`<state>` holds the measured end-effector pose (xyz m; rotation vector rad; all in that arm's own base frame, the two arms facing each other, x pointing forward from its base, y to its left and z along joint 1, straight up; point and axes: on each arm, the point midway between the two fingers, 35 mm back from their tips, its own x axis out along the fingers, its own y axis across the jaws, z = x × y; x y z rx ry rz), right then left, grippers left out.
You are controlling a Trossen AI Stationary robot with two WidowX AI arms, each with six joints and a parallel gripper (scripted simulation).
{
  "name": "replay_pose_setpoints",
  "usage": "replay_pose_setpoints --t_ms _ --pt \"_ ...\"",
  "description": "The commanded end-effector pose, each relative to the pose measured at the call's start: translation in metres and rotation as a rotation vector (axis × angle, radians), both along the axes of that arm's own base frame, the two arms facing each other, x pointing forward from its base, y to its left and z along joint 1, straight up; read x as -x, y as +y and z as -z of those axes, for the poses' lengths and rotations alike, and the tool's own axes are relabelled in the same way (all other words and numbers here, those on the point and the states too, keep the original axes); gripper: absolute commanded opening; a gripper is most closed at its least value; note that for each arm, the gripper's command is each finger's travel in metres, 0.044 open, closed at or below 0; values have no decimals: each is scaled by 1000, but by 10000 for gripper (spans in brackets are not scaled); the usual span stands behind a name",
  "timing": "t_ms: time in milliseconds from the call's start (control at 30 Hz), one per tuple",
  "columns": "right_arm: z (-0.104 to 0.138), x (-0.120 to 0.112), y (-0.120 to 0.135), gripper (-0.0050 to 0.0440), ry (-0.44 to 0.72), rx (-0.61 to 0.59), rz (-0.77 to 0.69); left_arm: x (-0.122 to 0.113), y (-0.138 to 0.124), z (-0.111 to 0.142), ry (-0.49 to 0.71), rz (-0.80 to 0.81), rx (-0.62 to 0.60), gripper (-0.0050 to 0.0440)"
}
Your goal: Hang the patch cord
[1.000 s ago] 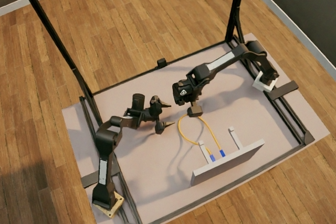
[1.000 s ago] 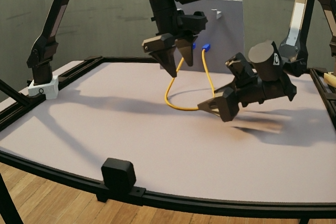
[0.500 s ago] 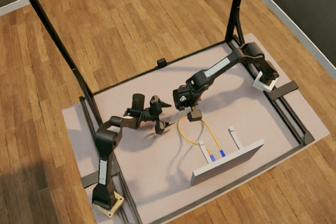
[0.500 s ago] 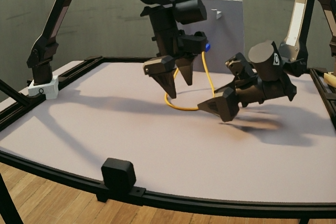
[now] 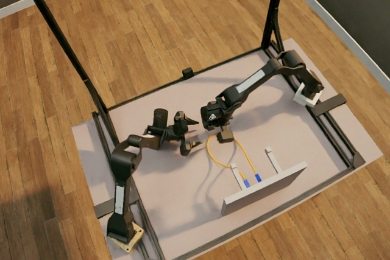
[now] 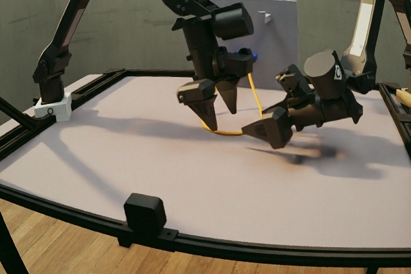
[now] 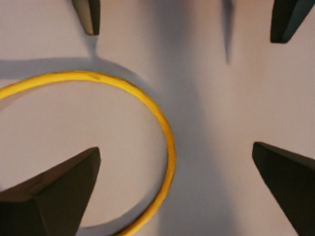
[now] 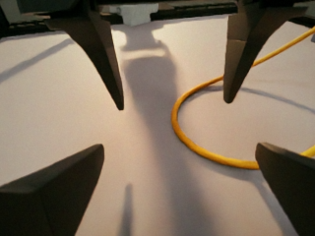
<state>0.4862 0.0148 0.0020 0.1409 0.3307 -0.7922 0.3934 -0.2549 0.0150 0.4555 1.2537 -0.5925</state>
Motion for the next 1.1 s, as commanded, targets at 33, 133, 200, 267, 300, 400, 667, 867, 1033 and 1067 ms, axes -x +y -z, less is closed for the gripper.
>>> replay_pose_setpoints --t_ms 33,133,200,267,300,400,667,867,1033,1067 --pt "-11 -4 1 440 -26 -7 1 -2 -1 -4 -13 3 9 440" --pt "-11 -4 1 440 -26 -7 1 -2 -1 0 -13 3 9 440" --pt "-11 -4 1 440 -26 -7 1 -2 -1 2 -13 3 9 440" --pt "-11 -4 1 440 -26 -7 1 -3 -1 5 -13 3 9 440" --pt "-11 -4 1 440 -26 -7 1 -3 -1 7 -13 3 9 440" --pt "-11 -4 1 440 -26 -7 1 -3 -1 12 -13 3 9 440" --pt "-11 -4 1 440 -26 -7 1 -3 -1 20 -13 3 9 440" --pt "-11 -4 1 440 -26 -7 1 -2 -1 24 -13 3 9 440" --pt "-11 -4 1 440 -26 -7 1 -3 -1 23 -15 3 10 440" --pt "-11 -4 1 440 -26 -7 1 -3 -1 23 -15 3 10 440"
